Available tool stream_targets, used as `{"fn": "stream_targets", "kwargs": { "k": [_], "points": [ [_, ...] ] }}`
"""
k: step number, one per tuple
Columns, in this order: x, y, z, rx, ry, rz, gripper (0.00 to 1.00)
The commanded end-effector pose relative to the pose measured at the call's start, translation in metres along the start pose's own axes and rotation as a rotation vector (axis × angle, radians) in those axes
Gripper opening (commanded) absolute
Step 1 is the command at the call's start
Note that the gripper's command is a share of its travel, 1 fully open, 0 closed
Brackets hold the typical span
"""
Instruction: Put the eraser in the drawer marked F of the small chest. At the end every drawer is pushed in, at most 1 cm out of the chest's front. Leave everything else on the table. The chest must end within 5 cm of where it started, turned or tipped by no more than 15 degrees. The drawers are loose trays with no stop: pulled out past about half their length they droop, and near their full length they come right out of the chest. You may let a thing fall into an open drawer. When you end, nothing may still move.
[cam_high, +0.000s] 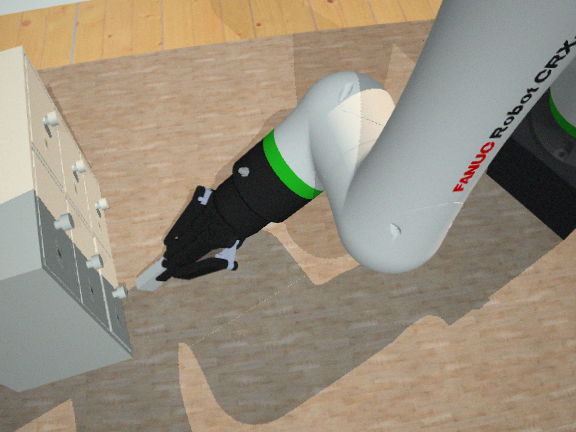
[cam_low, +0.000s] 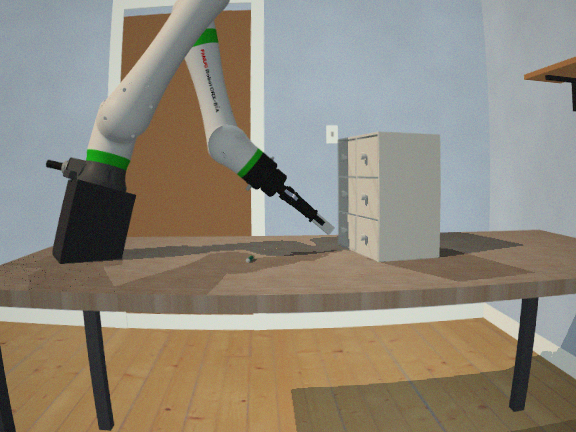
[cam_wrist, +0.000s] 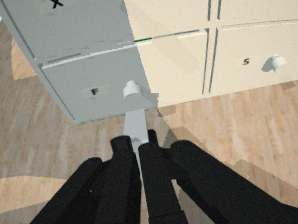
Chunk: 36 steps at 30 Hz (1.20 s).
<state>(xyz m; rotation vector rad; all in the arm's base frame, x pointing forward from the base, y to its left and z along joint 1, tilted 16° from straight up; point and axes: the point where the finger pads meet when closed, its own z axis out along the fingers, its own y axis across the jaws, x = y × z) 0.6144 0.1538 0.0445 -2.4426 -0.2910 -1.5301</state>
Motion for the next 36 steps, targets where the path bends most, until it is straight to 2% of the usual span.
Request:
{"fn": "stream_targets", "kwargs": {
  "k": [1, 14, 24, 26, 31, 36],
  "points": [
    [-0.012, 0.0, -0.014, 0.0, 0.001, 0.0, 0.0],
    [-0.016, 0.0, -0.029, 0.0, 0.001, 0.0, 0.0],
    [0.007, 0.0, -0.09, 0.0, 0.001, 0.0, 0.0],
    [0.007, 0.0, -0.09, 0.0, 0.001, 0.0, 0.0],
    [0.015, 0.0, -0.113, 0.0, 0.001, 0.0, 0.0],
    [0.017, 0.0, -0.118, 0.0, 0.001, 0.0, 0.0]
  ]
}}
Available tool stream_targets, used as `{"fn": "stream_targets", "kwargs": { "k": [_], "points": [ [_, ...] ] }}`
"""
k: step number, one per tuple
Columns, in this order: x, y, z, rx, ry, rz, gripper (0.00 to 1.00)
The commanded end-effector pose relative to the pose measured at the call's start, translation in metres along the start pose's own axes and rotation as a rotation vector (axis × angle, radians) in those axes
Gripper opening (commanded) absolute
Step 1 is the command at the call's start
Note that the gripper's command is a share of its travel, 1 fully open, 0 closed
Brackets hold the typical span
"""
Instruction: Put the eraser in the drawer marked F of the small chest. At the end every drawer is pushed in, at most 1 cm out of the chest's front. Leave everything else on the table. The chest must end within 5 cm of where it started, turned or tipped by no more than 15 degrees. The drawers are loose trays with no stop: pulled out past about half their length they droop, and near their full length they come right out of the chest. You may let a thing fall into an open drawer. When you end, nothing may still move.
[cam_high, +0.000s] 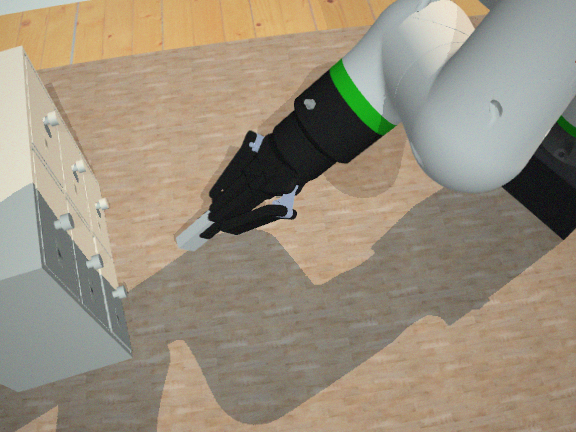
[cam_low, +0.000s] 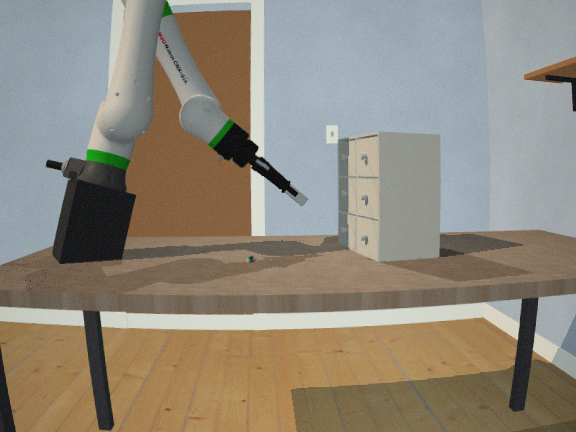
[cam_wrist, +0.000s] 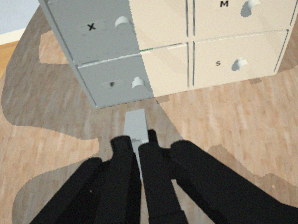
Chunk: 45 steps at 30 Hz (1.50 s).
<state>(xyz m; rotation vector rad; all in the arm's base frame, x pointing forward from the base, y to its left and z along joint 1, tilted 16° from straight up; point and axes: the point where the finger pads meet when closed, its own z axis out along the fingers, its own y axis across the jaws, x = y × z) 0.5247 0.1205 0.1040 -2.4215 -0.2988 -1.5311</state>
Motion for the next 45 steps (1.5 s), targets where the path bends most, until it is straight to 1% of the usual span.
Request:
{"fn": "stream_targets", "kwargs": {
  "k": [1, 3, 5, 7, 8, 11, 13, 14, 16, 18, 19, 20, 21, 22, 24, 25, 26, 27, 28, 29, 31, 33, 45],
  "points": [
    [0.003, 0.0, -0.006, -0.017, -0.009, -0.002, 0.0],
    [0.003, -0.003, -0.005, -0.008, -0.018, 0.0, 0.0],
    [0.003, -0.013, -0.002, 0.02, -0.048, 0.006, 0.0],
    [0.003, -0.013, -0.002, 0.02, -0.048, 0.006, 0.0],
    [0.003, -0.02, -0.001, 0.042, -0.073, 0.009, 0.0],
    [0.001, -0.048, 0.0, 0.12, -0.192, 0.018, 0.0],
    [-0.001, -0.062, -0.008, 0.163, -0.305, 0.018, 0.0],
    [-0.002, -0.066, -0.016, 0.176, -0.368, 0.016, 0.0],
    [-0.003, -0.065, -0.038, 0.163, -0.434, 0.009, 0.0],
    [-0.002, -0.053, -0.066, 0.143, -0.493, 0.003, 0.0],
    [-0.002, -0.053, -0.066, 0.146, -0.518, 0.003, 0.0],
    [0.0, -0.045, -0.081, 0.133, -0.541, 0.001, 0.0],
    [0.0, -0.045, -0.081, 0.134, -0.565, 0.001, 0.0],
    [0.003, -0.036, -0.095, 0.119, -0.59, 0.0, 0.0],
    [0.003, -0.036, -0.095, 0.119, -0.59, 0.0, 0.0],
    [0.005, -0.027, -0.109, 0.094, -0.666, -0.001, 0.0],
    [0.008, -0.019, -0.121, 0.077, -0.686, 0.0, 0.0],
    [0.008, -0.019, -0.121, 0.07, -0.711, 0.0, 0.0],
    [0.01, -0.013, -0.132, 0.052, -0.737, 0.001, 0.0],
    [0.01, -0.013, -0.132, 0.043, -0.767, 0.001, 0.0],
    [0.013, -0.004, -0.145, 0.009, -0.821, 0.003, 0.0],
    [0.014, -0.002, -0.149, -0.017, -0.879, 0.003, 0.0],
    [0.015, -0.002, -0.149, -0.017, -0.881, 0.003, 0.0]
  ]
}}
